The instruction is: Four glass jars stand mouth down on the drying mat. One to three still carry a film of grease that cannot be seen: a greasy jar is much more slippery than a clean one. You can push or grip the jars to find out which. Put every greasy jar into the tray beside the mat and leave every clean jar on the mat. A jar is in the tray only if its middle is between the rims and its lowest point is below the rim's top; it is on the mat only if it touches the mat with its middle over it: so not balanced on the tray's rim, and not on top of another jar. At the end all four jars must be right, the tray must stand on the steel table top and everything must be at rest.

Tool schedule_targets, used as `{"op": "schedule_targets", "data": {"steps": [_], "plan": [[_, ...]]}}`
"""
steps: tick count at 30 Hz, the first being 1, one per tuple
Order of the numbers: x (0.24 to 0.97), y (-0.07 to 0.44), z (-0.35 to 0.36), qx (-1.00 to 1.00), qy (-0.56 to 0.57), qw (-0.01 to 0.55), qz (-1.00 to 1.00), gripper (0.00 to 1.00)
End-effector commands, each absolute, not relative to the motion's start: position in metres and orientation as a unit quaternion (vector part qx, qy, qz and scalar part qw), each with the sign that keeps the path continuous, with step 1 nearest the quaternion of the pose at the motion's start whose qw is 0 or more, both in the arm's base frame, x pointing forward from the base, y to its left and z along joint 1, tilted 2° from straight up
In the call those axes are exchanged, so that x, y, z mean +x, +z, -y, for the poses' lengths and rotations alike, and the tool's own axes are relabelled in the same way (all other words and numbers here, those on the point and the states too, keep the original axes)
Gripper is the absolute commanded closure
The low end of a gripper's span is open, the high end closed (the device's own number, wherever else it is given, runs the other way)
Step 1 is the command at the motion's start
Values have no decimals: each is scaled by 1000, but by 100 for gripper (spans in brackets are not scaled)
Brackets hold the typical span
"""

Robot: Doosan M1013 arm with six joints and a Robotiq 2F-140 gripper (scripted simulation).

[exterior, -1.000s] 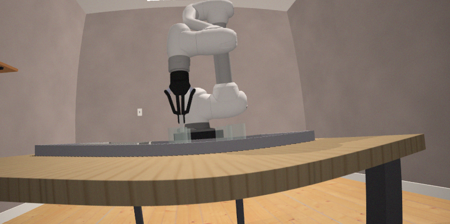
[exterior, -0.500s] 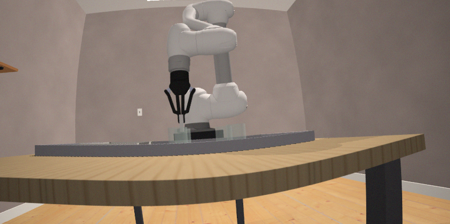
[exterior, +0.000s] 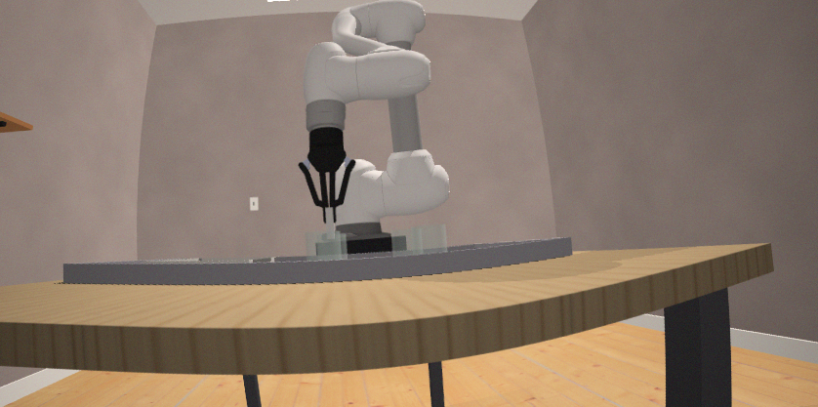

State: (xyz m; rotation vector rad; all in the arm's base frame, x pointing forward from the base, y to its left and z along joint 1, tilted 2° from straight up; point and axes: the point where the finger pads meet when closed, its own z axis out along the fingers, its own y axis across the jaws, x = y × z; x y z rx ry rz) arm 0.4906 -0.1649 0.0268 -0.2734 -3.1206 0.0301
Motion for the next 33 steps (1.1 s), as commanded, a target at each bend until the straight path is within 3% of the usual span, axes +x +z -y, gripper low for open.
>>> {"op": "schedule_targets", "data": {"steps": [1,33], "plan": [[486,27,166,-81,12,8,997,100],[483,30,166,-81,12,8,997,100]]}}
